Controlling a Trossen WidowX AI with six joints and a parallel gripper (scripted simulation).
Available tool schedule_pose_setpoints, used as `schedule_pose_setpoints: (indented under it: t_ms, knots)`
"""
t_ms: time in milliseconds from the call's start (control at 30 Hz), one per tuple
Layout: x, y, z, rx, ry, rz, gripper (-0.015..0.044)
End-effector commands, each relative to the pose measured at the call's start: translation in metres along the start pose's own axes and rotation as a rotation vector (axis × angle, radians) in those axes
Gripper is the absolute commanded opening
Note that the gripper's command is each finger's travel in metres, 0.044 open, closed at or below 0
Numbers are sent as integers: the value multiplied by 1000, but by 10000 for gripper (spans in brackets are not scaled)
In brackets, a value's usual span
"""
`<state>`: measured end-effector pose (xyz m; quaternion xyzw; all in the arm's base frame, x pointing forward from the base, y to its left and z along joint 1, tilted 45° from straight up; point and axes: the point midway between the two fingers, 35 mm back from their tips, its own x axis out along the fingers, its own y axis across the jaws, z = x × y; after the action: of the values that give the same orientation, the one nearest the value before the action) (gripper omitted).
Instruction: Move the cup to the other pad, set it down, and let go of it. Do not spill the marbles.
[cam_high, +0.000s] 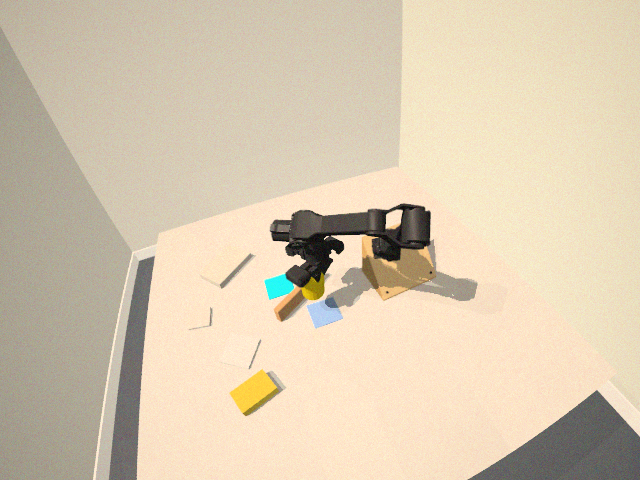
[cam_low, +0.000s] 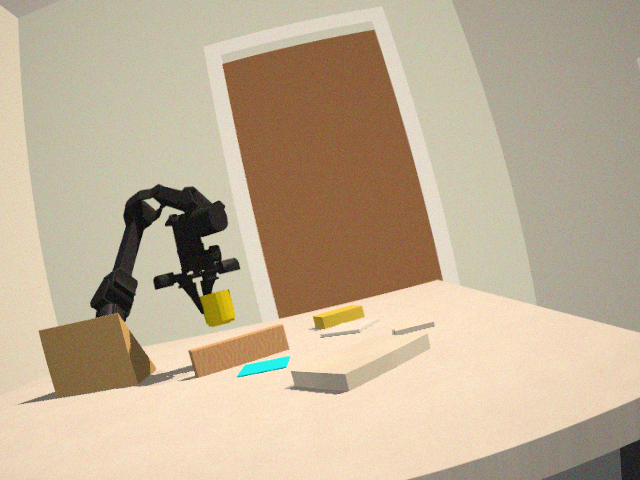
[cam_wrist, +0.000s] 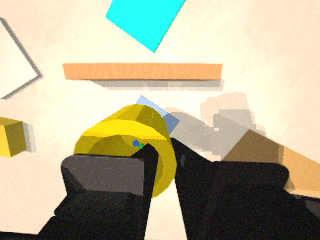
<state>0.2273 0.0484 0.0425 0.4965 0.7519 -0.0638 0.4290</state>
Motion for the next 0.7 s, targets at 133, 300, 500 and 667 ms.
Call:
schedule_pose_setpoints:
  t_ms: [133,300,500,667]
  knots:
    - [0,1,15,-4,0,-5,0]
    - [-1,2,24,-5,0,-5,0]
    - [-1,3,34,-6,-1,-5,0]
    - [-2,4,43,-6,-1,-6,0]
